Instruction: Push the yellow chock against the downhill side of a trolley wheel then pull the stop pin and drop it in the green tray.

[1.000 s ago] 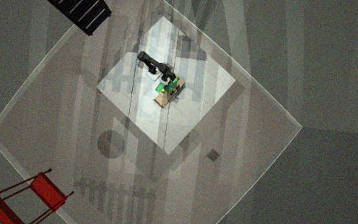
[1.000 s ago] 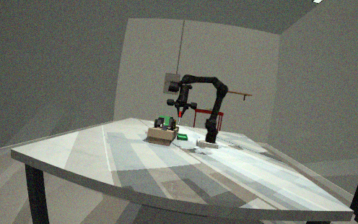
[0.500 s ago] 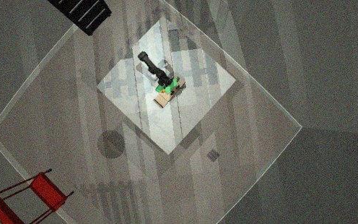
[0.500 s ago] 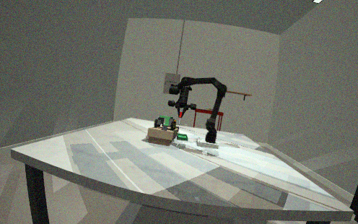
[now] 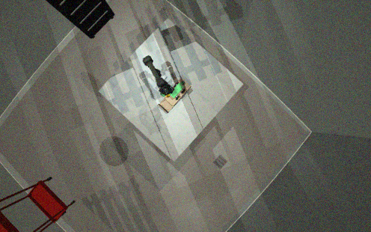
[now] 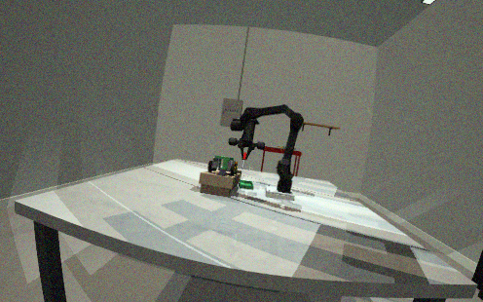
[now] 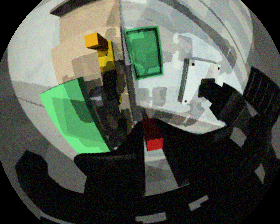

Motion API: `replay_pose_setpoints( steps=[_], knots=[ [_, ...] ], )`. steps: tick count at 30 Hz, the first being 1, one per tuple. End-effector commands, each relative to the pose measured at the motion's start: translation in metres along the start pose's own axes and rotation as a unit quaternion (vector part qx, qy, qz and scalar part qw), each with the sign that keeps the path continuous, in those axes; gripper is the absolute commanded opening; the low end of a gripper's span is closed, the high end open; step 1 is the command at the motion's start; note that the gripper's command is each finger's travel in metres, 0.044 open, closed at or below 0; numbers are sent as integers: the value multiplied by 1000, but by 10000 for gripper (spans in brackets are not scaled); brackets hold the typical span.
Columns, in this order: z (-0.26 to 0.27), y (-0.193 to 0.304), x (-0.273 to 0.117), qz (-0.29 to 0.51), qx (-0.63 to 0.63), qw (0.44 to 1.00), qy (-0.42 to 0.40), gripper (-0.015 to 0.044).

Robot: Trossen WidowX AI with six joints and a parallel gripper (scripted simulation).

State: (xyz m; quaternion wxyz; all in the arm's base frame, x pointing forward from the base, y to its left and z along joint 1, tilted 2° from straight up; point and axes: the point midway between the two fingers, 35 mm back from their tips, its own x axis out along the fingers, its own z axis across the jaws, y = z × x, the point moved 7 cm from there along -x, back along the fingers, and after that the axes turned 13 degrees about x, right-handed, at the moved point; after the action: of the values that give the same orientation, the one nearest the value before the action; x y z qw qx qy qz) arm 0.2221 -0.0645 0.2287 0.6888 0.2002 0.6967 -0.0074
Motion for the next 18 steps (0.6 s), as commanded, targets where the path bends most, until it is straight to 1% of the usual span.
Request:
replay_pose_setpoints(
  steps=[1,14,18],
  knots=[
    [2,-13,-1,-3,-1,1000,3,0],
    [9,-67,-4,-5,-1,1000,3,0],
    [9,-70,-5,-5,-1,1000,3,0]
  ],
)
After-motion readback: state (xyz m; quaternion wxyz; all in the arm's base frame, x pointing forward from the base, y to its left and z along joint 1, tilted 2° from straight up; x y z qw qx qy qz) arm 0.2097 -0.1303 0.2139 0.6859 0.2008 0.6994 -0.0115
